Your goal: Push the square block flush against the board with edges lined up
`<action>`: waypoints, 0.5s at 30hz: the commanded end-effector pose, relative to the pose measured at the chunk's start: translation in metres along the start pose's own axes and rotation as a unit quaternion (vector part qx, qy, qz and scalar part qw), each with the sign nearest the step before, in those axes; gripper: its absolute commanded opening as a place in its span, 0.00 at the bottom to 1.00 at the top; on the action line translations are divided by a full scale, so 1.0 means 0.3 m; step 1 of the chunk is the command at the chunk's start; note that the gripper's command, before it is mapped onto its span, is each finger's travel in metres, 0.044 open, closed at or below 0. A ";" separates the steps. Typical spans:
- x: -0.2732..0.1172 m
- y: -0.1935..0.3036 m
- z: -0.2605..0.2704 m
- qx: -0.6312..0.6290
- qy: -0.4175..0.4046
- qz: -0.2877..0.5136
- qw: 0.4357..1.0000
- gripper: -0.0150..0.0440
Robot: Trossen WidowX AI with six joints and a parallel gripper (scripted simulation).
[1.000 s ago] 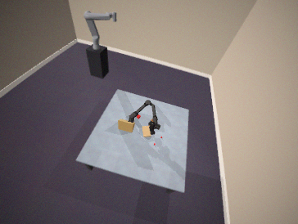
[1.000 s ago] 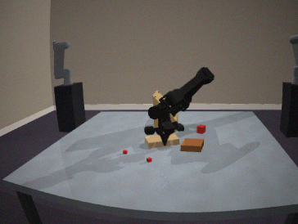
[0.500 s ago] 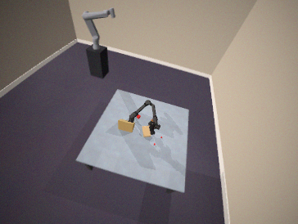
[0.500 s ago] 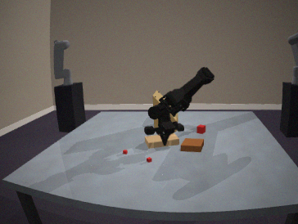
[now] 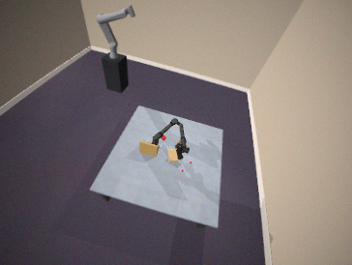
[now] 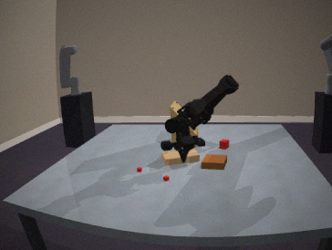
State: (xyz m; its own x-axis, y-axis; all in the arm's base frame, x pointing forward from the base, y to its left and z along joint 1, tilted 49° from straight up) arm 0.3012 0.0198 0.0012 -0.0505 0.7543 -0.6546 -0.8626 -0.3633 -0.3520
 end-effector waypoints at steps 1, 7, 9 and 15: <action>0.014 0.009 0.005 0.005 -0.004 0.012 1.000 0.25; 0.014 -0.024 -0.001 0.005 -0.004 0.012 1.000 0.25; 0.014 -0.035 -0.003 0.005 -0.004 0.012 1.000 0.25; 0.015 -0.068 -0.008 0.005 -0.004 0.011 1.000 0.25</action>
Point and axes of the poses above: the point midway between the two fingers, 35 mm back from their tips, its own x axis out along the fingers, its own z axis across the jaws, y = z × x, the point moved 7 cm from there along -x, back along the fingers, and after that the axes turned 5 degrees about -x, right-handed, at the moved point
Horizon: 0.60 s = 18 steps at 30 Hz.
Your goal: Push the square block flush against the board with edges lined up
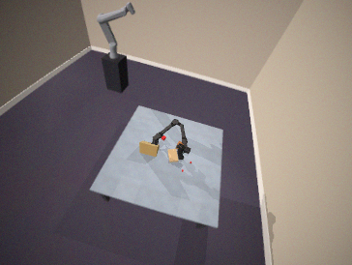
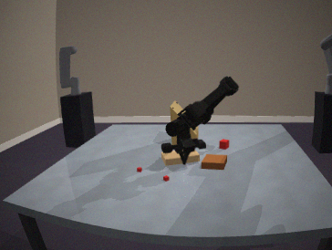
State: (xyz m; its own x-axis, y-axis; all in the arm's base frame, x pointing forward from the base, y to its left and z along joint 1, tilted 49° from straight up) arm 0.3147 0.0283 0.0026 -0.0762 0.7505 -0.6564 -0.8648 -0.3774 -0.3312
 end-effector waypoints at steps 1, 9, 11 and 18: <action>-0.002 -0.023 -0.004 0.001 0.001 -0.001 1.000 0.25; -0.002 -0.067 -0.008 0.001 0.001 -0.001 1.000 0.25; -0.002 -0.078 -0.009 0.001 0.001 -0.001 1.000 0.25; -0.011 -0.094 -0.011 -0.001 0.002 0.000 1.000 0.25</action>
Point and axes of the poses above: the point midway between the two fingers, 35 mm back from their tips, its own x axis out along the fingers, its own z axis across the jaws, y = z × x, the point moved 7 cm from there along -x, back along the fingers, and after that the axes turned 5 degrees about -x, right-handed, at the moved point
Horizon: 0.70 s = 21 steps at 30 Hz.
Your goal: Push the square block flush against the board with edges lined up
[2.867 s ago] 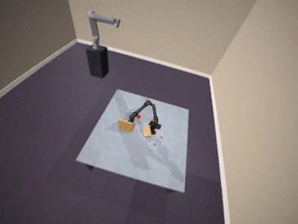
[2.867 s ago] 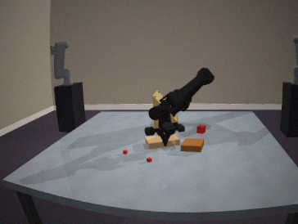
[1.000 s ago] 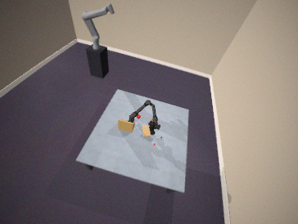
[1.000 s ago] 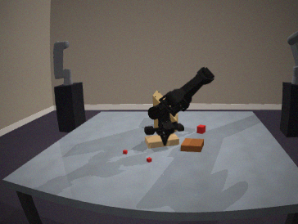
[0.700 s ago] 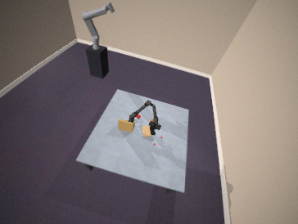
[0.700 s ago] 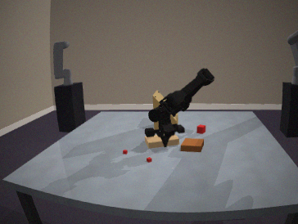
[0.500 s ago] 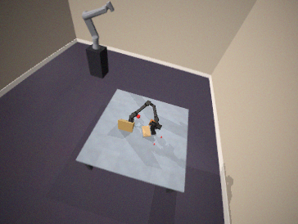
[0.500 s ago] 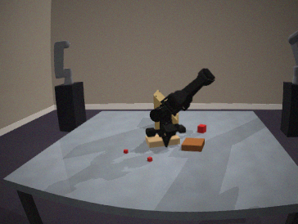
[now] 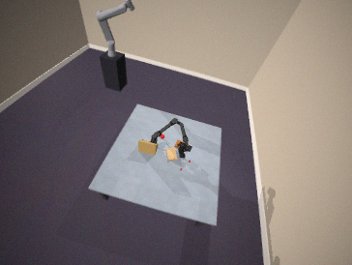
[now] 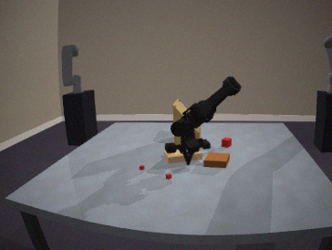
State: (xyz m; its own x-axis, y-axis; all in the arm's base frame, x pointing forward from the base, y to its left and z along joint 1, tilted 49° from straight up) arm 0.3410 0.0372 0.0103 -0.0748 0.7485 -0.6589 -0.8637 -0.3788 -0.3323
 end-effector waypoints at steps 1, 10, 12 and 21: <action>-0.040 0.001 -0.003 0.000 0.001 0.000 1.000 0.25; -0.185 0.010 -0.008 0.013 0.001 -0.001 1.000 0.25; -0.187 0.028 -0.027 0.045 0.002 -0.001 0.999 0.25; -0.196 0.116 -0.111 0.200 0.008 -0.001 0.980 0.25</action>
Point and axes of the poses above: the point midway between the two fingers, 35 mm back from their tips, its own x axis out along the fingers, its own z axis across the jaws, y = z × x, the point moved 7 cm from there along -x, back along the fingers, and after that the axes turned 5 degrees about -x, right-handed, at the moved point
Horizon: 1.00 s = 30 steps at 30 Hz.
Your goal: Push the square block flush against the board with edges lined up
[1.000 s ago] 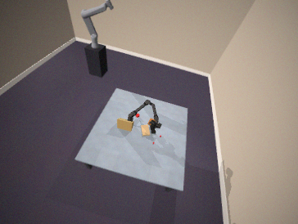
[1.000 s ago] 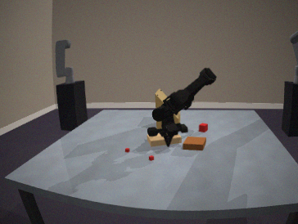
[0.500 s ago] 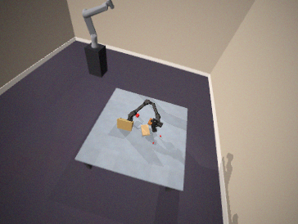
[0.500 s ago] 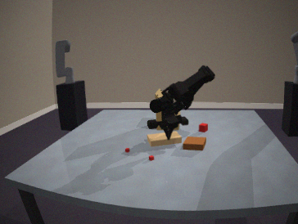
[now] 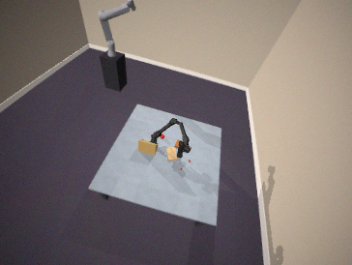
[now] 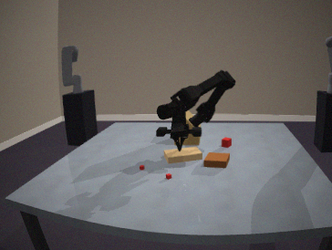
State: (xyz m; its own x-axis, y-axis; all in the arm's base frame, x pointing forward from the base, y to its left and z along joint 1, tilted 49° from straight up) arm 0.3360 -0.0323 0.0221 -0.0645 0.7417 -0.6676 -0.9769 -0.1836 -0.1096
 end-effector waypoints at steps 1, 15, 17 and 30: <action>0.001 0.027 -0.039 0.060 0.002 0.002 0.998 0.25; -0.003 0.138 -0.188 0.297 0.006 0.001 0.955 0.25; -0.003 0.155 -0.207 0.330 0.006 0.001 0.944 0.25; 0.006 0.276 -0.318 0.530 0.003 0.003 0.848 0.25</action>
State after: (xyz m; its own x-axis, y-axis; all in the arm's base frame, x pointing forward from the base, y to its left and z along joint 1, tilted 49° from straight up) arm 0.2815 -0.1041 -0.0523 -0.0661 0.7378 -0.6718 -0.6760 0.4621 0.5741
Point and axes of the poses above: the point midway between the two fingers, 35 mm back from their tips, its own x axis out along the fingers, its own z axis across the jaws, y = z × x, the point moved 7 cm from there along -x, back along the fingers, and after that the axes turned 5 degrees about -x, right-handed, at the moved point
